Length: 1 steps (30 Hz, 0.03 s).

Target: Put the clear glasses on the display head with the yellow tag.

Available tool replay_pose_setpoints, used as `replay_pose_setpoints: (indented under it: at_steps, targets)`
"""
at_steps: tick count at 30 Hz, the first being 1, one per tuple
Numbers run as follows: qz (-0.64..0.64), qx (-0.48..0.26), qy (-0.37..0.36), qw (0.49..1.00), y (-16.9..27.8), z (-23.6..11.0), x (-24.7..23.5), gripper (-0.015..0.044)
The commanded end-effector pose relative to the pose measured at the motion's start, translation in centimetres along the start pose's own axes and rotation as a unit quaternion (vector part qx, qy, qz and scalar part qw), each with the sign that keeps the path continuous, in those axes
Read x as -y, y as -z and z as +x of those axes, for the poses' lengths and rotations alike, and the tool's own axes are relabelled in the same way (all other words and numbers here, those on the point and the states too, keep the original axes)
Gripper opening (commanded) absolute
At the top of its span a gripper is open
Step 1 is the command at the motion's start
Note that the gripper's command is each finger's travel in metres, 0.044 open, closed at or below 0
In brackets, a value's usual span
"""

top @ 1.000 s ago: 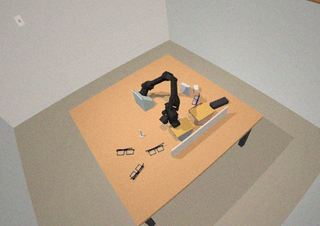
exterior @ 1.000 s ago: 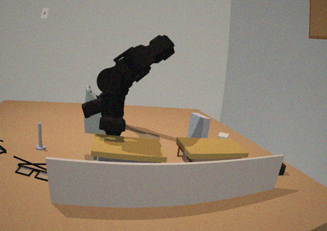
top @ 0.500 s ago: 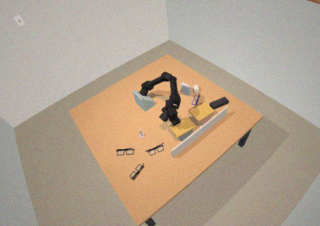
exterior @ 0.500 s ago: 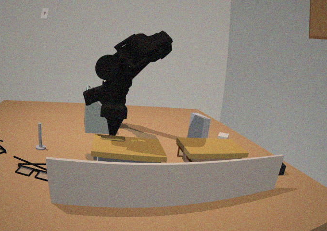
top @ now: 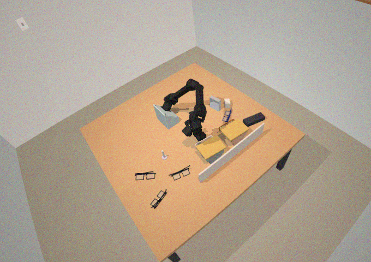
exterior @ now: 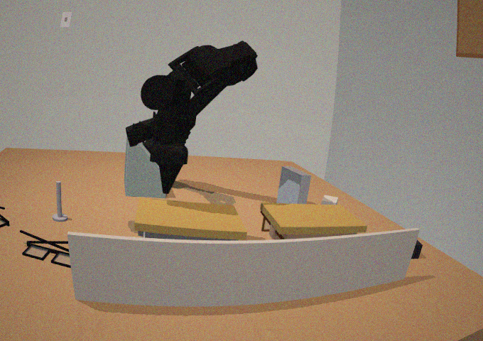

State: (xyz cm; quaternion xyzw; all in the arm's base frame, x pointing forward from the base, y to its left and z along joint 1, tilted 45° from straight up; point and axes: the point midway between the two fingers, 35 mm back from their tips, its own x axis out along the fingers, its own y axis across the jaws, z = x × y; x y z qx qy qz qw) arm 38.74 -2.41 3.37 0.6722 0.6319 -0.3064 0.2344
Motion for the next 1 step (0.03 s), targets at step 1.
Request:
replay_pose_setpoints:
  at_steps: [1]
  targets:
    - [-0.001,0.001,0.002,1.0,-0.12,-0.61,1.62,0.0107]
